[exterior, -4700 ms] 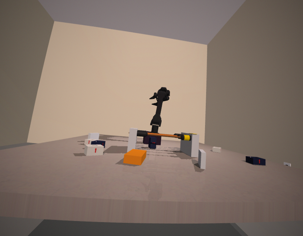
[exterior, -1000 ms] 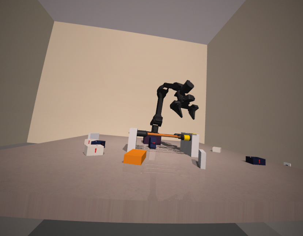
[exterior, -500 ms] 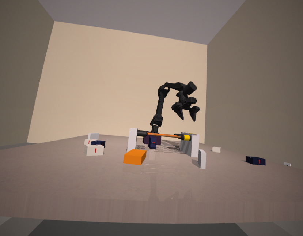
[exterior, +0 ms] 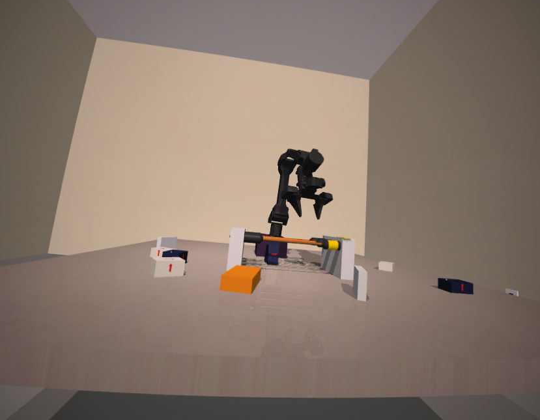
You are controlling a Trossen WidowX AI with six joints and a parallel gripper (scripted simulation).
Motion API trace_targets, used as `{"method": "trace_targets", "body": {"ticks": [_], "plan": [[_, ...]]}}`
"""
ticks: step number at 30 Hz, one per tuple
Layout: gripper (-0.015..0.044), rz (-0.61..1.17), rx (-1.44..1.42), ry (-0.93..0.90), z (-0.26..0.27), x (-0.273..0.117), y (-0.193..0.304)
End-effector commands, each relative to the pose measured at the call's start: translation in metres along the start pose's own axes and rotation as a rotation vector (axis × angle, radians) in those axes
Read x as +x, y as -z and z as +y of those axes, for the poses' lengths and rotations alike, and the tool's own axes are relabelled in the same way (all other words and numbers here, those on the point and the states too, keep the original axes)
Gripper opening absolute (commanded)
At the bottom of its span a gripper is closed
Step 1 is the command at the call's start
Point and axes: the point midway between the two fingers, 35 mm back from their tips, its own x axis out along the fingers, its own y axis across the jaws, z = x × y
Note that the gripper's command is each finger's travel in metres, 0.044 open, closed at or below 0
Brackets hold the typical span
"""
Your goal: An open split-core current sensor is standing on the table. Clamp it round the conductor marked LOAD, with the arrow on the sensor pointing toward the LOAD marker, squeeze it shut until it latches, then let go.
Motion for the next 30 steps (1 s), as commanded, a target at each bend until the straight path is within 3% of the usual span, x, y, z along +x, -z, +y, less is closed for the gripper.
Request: {"method": "trace_targets", "body": {"ticks": [1, 9, 30], "plan": [[0.0329, 0.044, 0.07, 0.024, -0.037, 0.0, 0.061], [0.0329, 0.1, 0.196, 0.05, -0.064, 0.006, 0.16], [0.0329, 0.1, 0.197, 0.05, -0.067, 0.028, 0.161]]}}
